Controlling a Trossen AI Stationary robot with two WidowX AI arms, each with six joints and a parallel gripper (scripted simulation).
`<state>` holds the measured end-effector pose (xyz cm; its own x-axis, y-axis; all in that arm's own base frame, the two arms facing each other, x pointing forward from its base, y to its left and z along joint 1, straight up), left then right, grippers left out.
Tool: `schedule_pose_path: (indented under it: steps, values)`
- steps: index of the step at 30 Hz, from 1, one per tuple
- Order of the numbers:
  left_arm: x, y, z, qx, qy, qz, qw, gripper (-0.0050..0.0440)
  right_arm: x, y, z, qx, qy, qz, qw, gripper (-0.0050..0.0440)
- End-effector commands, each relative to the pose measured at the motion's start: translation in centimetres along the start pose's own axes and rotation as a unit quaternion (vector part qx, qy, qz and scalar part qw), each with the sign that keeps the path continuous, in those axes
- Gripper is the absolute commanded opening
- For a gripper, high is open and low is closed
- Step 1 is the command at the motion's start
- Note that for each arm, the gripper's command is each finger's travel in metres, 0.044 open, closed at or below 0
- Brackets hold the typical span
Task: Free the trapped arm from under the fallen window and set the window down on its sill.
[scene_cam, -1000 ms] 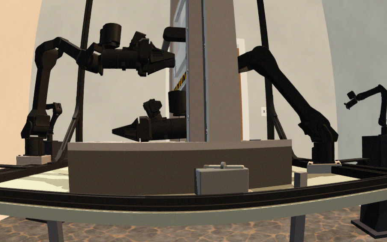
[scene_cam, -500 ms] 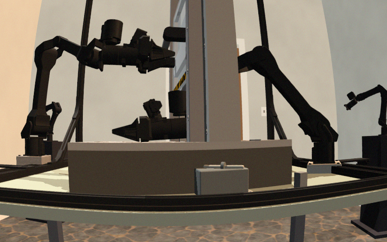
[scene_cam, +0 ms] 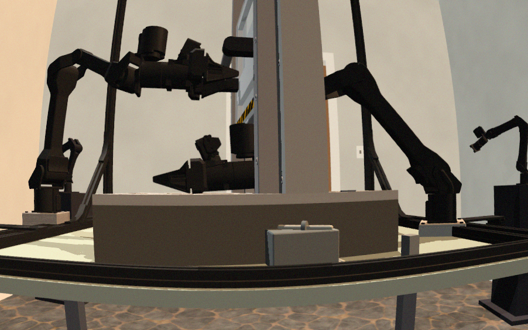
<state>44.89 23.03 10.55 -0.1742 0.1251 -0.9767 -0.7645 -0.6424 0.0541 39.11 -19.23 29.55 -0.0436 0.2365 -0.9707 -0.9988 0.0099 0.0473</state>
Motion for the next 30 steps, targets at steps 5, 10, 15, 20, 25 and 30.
schedule_pose_path:
  steps: [5,10,15,20,25,30]
  values:
    - [0.0,0.0,0.0,0.0,0.0,0.001,1.0,0.04,-3.9,0.3,0.9,-0.01,0.014,-0.059,0.998,0.04]
    - [0.0,0.0,0.0,0.0,0.0,0.001,1.0,0.04,-4.4,0.4,1.1,-0.013,0.014,-0.072,0.997,0.04]
    - [0.0,0.0,0.0,0.0,0.0,0.001,1.0,0.04,-4.9,0.4,1.2,-0.015,0.014,-0.081,0.997,0.04]
    - [0.0,0.0,0.0,0.0,0.0,0.001,1.0,0.04,-5.6,0.5,1.3,-0.017,0.014,-0.091,0.996,0.04]
    - [0.0,0.0,0.0,0.0,0.0,0.001,1.0,0.04,-6.3,0.6,1.5,-0.019,0.014,-0.1,0.995,0.04]
    - [0.0,0.0,0.0,0.0,0.0,0.001,1.0,0.04,-6.7,0.6,1.6,-0.021,0.014,-0.105,0.994,0.04]
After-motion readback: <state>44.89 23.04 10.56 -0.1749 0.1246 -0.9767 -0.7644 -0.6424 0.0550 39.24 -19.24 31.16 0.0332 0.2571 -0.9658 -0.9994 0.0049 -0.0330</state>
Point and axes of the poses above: on each arm, the point midway between the two fingers, 35 mm back from their tips, its own y axis back along the fingers, its own z axis across the jaws, x = y × z, the point moved 6 cm from there along y, back along the fingers, and after that the axes turned 12 degrees about -y, right-handed, at the moved point
